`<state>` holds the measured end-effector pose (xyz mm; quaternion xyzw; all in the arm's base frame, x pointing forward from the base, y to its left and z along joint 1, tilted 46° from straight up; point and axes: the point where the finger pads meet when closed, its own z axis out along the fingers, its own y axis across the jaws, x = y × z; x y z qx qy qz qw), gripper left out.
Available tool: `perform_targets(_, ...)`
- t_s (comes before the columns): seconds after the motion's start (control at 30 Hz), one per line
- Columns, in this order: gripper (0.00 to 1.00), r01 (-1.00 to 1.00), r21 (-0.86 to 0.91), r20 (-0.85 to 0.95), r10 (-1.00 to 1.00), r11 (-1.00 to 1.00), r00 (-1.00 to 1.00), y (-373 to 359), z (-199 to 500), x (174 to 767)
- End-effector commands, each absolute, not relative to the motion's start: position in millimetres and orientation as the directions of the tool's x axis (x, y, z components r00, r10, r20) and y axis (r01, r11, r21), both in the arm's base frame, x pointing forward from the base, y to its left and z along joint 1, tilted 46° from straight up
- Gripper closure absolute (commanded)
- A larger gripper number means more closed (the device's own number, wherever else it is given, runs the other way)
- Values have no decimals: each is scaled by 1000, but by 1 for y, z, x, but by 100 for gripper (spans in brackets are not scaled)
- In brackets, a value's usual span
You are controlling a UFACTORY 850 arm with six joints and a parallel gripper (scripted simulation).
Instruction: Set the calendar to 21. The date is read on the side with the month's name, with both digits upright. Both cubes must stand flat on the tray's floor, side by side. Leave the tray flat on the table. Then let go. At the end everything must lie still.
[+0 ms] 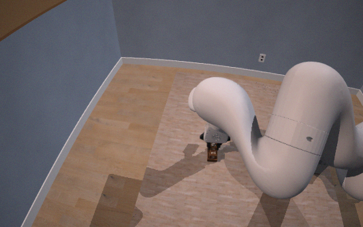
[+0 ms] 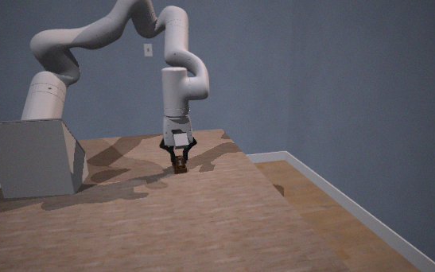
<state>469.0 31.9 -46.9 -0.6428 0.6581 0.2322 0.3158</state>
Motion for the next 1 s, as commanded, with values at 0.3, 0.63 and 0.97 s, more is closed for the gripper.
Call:
perform_targets(0.3,71,-993,-102,-714,-700,66,26,-20,4,461)
perform_targets(0.63,71,-993,-102,-714,-700,66,26,-31,14,459)
perform_targets(0.97,71,-992,-105,-713,-700,63,31,-31,14,459)
